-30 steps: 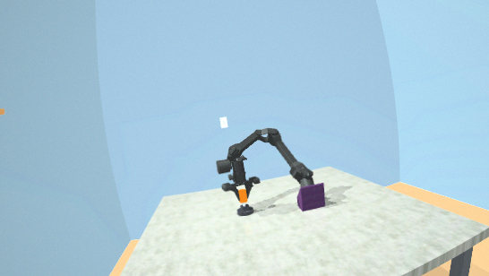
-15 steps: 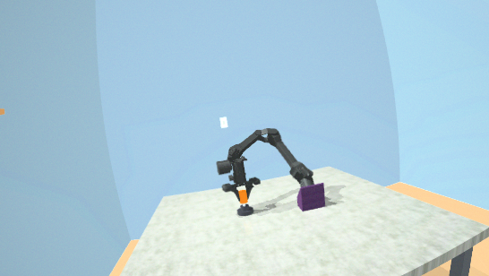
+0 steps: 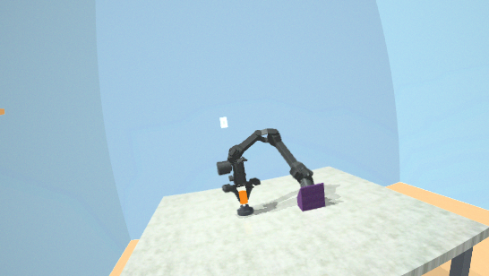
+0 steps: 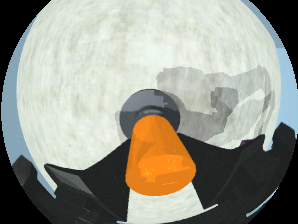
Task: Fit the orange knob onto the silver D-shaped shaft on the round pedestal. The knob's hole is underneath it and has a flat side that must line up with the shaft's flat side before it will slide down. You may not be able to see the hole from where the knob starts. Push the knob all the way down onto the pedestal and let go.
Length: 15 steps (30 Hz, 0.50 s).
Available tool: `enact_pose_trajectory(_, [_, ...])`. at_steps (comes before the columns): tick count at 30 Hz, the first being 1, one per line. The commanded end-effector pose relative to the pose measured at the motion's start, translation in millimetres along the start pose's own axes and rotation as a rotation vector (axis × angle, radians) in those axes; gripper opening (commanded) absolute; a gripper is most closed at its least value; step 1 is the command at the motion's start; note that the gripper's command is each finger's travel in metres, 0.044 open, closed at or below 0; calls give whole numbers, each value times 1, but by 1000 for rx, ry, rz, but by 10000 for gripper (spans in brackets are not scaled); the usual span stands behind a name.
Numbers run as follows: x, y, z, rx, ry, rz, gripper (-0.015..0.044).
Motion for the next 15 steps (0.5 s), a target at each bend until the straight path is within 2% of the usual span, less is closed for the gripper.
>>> enact_pose_trajectory(1, [0, 1, 0, 1, -1, -1, 0])
enact_pose_trajectory(15, [0, 1, 0, 1, -42, -1, 0])
Point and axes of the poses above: the point midway between the two fingers, 35 mm back from their tips, its own y axis out along the fingers, its own z axis across the jaws, x = y × z, the point moved 6 cm from there along -y, back along the fingers, and after that the axes turned 12 degrees about y, right-handed, at the moved point
